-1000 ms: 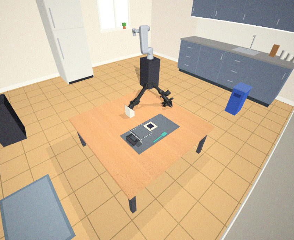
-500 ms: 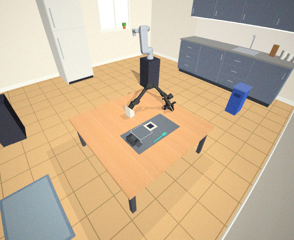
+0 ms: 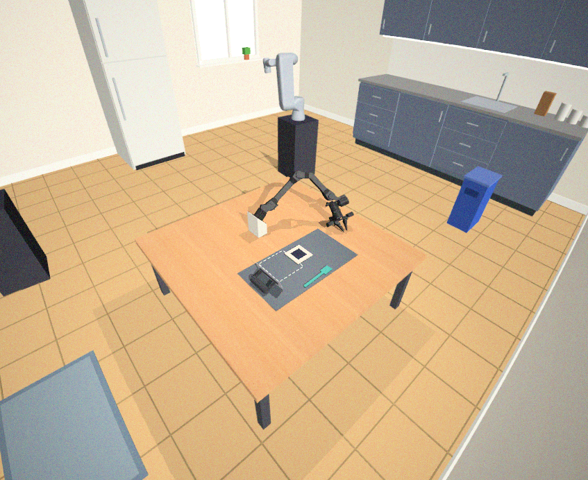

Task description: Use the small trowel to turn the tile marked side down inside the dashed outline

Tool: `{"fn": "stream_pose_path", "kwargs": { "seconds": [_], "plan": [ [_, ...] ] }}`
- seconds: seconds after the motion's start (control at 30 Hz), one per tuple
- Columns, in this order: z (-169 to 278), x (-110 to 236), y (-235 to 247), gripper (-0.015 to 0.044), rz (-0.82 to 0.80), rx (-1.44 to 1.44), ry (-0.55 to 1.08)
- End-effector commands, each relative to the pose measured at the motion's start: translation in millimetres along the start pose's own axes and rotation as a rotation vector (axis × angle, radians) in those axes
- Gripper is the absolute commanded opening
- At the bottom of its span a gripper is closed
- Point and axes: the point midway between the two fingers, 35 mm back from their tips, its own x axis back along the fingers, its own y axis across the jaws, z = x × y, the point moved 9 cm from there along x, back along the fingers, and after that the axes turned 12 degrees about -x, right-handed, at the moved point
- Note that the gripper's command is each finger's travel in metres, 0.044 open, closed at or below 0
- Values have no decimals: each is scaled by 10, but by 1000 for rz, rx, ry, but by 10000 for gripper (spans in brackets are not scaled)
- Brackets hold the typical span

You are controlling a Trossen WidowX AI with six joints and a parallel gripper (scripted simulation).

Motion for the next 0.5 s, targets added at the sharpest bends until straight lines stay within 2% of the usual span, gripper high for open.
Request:
{"fn": "stream_pose_path", "kwargs": {
  "seconds": [0.0, 0.47],
  "plan": [
    [138, -159, 45, 100, -44, -67, 25],
    [705, -472, 196, 100, -138, -307, 141]
  ]
}}
